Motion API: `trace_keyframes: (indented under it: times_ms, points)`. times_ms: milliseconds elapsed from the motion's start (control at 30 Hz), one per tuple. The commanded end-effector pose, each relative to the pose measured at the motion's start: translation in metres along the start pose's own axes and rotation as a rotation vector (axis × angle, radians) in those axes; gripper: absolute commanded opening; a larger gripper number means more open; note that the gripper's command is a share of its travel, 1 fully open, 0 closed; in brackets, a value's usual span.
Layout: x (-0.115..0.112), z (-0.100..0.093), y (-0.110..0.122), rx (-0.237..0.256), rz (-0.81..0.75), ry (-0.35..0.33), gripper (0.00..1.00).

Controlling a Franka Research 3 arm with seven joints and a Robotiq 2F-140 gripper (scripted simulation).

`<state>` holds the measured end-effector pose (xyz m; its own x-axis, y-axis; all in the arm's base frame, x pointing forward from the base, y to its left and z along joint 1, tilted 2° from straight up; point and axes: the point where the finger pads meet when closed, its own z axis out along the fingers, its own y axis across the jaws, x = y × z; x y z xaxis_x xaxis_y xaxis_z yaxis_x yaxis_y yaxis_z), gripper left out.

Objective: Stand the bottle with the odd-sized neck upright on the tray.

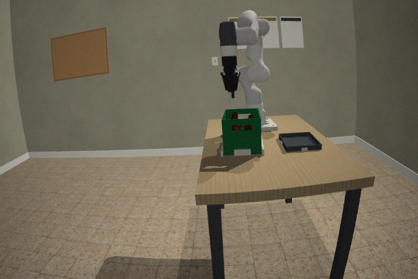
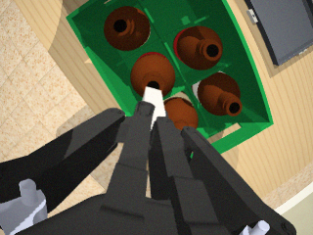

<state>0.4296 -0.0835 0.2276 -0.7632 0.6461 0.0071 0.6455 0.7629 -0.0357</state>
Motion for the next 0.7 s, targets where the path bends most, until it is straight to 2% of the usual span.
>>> trace_keyframes:
  times_ms: [0, 600, 667]
  points:
    - [0.0004, -0.0019, 0.0013, -0.004, -0.005, 0.0, 0.1]
    - [0.0004, -0.0019, 0.0013, -0.004, -0.005, 0.0, 0.1]
    - [0.0053, -0.0021, 0.0068, -0.005, -0.005, 0.0, 0.1]
